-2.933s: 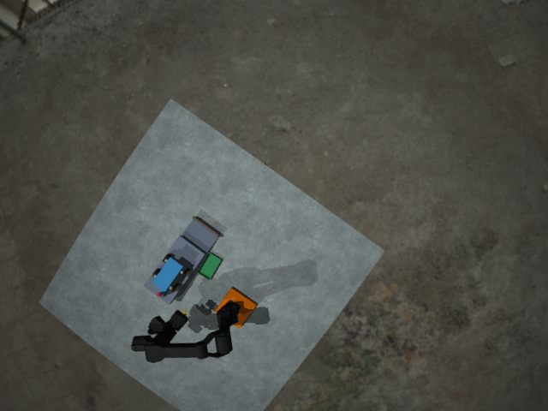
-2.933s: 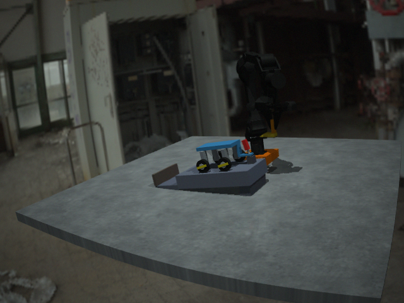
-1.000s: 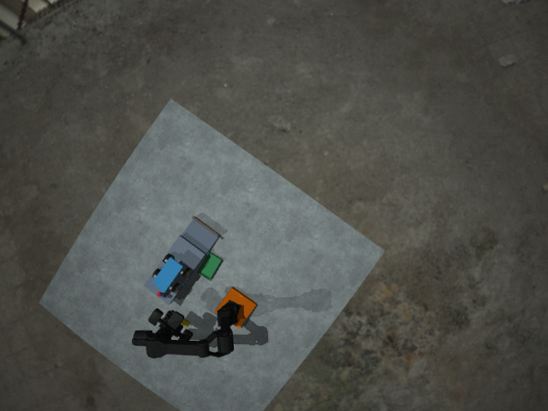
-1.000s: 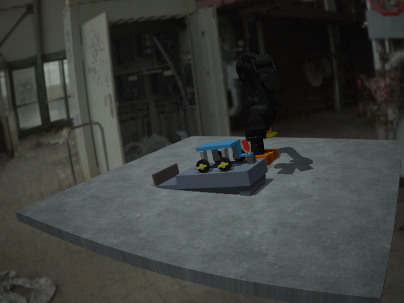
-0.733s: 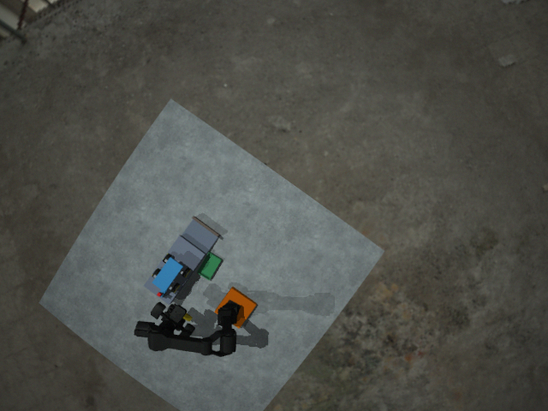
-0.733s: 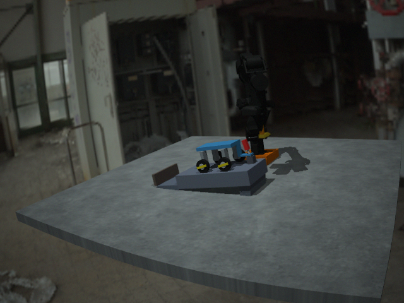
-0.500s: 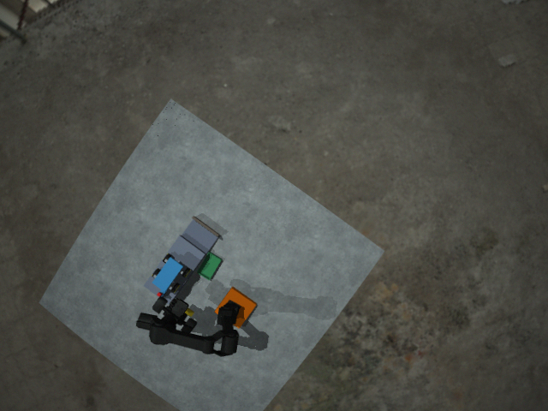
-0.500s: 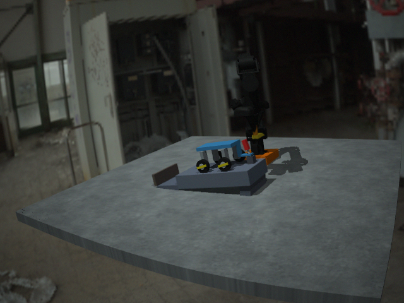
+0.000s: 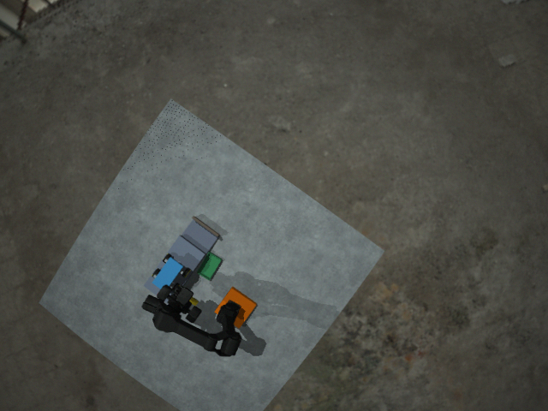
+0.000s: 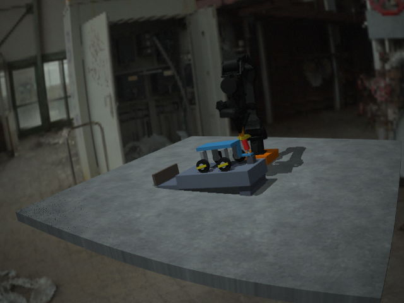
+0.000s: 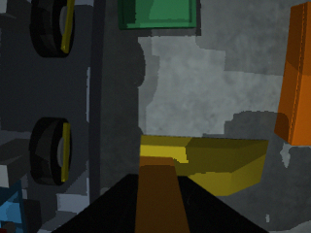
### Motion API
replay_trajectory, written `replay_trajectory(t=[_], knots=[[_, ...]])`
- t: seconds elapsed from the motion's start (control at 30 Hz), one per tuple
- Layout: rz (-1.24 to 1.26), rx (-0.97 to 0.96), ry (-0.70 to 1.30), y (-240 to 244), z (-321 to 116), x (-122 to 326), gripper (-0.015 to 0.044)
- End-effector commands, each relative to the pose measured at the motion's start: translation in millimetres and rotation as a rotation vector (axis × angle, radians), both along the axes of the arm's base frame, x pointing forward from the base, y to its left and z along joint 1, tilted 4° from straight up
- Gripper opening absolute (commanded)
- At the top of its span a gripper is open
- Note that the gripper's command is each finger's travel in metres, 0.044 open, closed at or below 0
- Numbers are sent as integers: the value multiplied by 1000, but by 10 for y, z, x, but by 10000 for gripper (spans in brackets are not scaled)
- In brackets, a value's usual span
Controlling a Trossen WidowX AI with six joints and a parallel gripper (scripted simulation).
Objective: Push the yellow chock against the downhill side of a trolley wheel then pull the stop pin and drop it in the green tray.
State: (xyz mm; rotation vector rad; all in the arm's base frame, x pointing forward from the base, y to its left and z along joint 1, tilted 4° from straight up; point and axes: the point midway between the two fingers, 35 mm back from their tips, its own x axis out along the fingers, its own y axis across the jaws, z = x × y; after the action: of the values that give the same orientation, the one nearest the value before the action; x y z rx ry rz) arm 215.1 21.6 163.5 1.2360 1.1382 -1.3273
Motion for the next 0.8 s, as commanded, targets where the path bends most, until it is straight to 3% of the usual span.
replay_trajectory(t=[0.0,0.77], knots=[[5,-6,-2,-163,-4,18,0],[5,-15,-3,-974,-19,108,0]])
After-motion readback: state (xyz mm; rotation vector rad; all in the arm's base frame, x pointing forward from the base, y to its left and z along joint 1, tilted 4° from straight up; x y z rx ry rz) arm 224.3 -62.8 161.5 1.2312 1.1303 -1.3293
